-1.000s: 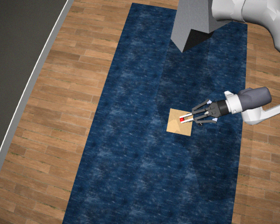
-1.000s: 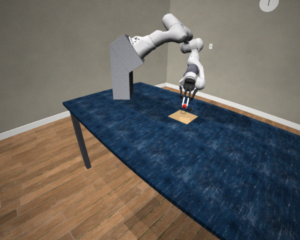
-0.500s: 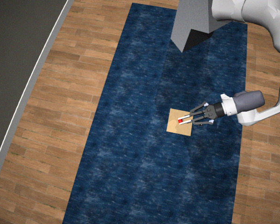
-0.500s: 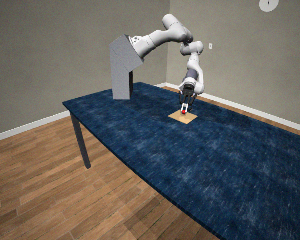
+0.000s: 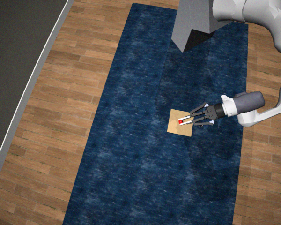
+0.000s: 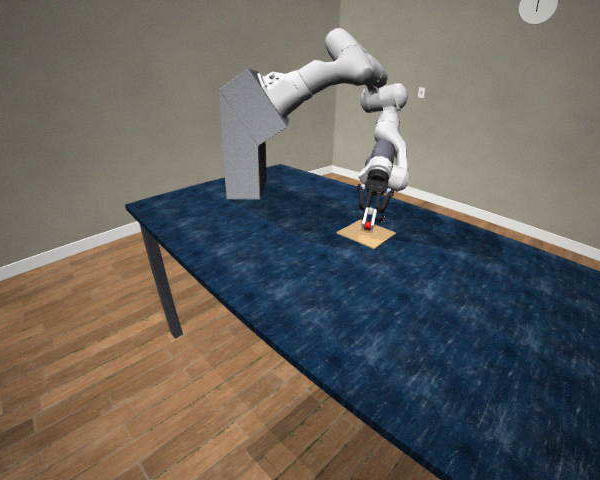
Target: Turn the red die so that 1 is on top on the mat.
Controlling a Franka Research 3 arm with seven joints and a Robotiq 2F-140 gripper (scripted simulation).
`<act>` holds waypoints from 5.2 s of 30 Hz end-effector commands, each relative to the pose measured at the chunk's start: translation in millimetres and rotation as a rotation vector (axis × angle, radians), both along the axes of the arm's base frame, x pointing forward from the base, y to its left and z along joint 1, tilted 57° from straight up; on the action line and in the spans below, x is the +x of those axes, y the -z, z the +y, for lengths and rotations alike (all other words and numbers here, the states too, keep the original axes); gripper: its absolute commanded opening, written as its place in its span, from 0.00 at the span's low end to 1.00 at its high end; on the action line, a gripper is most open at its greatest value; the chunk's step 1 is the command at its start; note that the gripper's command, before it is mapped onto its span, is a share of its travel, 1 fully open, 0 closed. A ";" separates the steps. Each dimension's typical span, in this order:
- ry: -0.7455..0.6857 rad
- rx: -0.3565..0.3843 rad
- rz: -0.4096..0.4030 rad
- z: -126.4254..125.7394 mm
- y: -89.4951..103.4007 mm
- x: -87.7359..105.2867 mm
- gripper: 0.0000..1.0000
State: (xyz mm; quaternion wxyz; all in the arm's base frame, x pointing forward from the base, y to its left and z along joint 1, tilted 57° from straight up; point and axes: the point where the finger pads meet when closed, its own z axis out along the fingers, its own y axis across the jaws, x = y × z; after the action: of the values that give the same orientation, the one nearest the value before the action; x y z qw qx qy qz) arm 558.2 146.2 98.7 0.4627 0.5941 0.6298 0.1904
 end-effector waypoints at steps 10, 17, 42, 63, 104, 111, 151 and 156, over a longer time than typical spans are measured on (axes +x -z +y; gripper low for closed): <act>0.007 0.003 -0.003 -1.2 0.4 -0.5 0.09; 0.007 0.003 -0.003 -1.2 0.4 -0.5 0.09; 0.007 0.003 -0.003 3.3 4.0 2.9 0.09; 0.007 0.003 -0.003 5.0 5.4 4.2 0.09; 0.007 0.003 -0.003 5.0 5.4 4.2 0.21; 0.007 0.003 -0.003 5.0 5.4 4.2 0.21; 0.007 0.003 -0.003 6.0 3.8 1.6 0.21; 0.007 0.003 -0.003 10.5 -3.3 -9.9 0.21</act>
State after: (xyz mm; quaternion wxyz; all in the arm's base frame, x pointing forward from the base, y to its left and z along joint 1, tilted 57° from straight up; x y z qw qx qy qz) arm 554.3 155.3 96.9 0.4614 0.5954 0.6294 0.1908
